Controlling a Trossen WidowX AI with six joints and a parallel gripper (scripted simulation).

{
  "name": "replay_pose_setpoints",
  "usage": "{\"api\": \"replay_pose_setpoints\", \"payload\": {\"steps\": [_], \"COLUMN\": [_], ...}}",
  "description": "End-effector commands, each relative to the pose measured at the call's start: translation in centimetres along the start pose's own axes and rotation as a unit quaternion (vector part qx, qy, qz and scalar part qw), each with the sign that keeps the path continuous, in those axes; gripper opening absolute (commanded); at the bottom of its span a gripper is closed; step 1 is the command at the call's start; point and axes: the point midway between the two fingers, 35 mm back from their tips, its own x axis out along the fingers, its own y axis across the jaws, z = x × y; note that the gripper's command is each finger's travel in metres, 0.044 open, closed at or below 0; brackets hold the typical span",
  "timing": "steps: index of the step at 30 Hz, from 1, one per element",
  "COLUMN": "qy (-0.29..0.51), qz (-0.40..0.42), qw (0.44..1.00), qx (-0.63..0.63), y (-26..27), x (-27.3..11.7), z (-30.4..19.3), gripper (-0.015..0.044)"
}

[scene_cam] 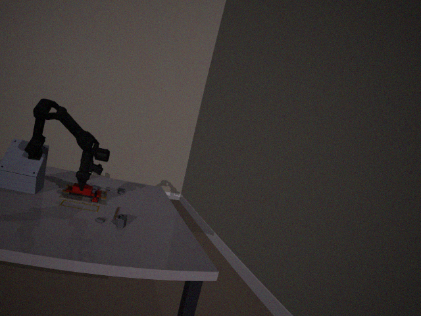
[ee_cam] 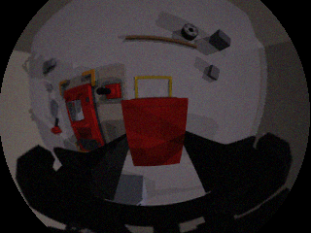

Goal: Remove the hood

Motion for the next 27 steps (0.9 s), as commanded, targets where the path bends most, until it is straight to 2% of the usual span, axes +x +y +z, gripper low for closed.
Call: {"api": "replay_pose_setpoints", "payload": {"steps": [1, 27], "qy": [0.000, 0.000], "qz": [0.001, 0.000], "qw": [1.000, 1.000], "qx": [-0.003, -0.003], "y": [0.1, 0.1], "x": [0.5, 2.8], "z": [0.0, 0.0], "gripper": [0.0000, 0.0000]}}
